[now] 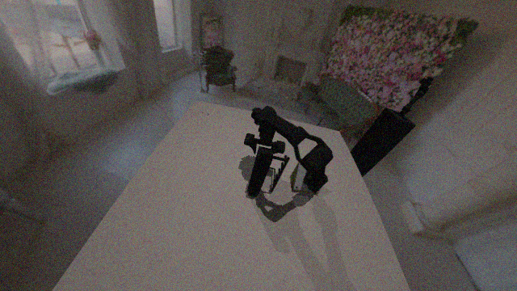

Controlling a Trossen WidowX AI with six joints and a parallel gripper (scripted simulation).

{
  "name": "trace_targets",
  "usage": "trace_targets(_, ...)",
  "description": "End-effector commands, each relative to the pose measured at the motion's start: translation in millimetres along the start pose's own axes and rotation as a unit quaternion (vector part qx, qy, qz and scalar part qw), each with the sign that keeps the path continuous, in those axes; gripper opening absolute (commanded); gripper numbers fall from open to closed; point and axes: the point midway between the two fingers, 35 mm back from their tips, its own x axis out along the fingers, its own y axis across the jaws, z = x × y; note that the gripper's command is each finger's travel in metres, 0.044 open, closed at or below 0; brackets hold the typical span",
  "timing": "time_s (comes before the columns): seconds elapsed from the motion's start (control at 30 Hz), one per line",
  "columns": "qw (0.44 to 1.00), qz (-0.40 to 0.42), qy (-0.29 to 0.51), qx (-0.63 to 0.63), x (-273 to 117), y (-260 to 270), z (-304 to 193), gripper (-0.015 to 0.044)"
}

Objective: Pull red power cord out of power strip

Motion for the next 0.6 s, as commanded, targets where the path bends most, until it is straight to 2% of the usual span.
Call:
trace_targets(0.0, 1.000, 0.001, 0.000, 0.001, -3, 1, 12, 0.0394)
trace_targets(0.07, 1.000, 0.001, -0.001, 0.001, -6, 2, 27, 0.0440)
trace_targets(0.2, 1.000, 0.001, -0.002, 0.001, -12, 0, 59, 0.0440)
trace_targets(0.57, 1.000, 0.001, -0.002, 0.001, -12, 0, 59, 0.0440)
